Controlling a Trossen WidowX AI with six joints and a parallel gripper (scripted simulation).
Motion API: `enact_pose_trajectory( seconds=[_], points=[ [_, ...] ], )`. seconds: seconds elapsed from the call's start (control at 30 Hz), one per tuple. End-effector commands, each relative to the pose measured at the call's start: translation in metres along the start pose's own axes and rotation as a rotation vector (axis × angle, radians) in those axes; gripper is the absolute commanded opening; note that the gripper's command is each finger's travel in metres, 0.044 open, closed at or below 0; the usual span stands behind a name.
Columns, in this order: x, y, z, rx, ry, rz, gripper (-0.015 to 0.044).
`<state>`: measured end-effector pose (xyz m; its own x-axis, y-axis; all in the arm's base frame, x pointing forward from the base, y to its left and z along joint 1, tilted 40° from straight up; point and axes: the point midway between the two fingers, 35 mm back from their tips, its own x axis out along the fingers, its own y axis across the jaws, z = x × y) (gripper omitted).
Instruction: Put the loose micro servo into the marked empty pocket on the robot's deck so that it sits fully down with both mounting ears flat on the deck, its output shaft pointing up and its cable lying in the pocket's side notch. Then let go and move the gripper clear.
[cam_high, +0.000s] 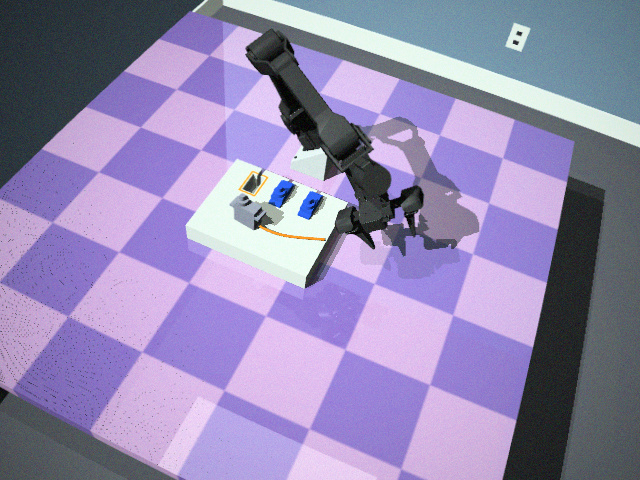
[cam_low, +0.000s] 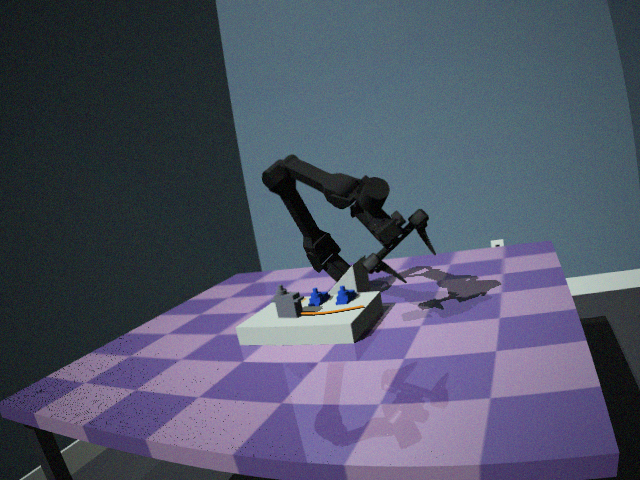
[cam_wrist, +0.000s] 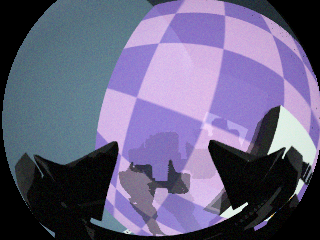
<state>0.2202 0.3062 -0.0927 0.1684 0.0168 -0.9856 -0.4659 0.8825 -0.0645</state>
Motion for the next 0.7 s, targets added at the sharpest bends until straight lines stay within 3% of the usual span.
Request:
enact_pose_trajectory(
  seconds=[0.0,0.67],
  points=[
    [-0.01,-0.016,0.007,0.145,0.003,-0.048,0.044],
    [-0.06,-0.091,0.019,0.795,-0.018,-0.28,0.044]
  ],
)
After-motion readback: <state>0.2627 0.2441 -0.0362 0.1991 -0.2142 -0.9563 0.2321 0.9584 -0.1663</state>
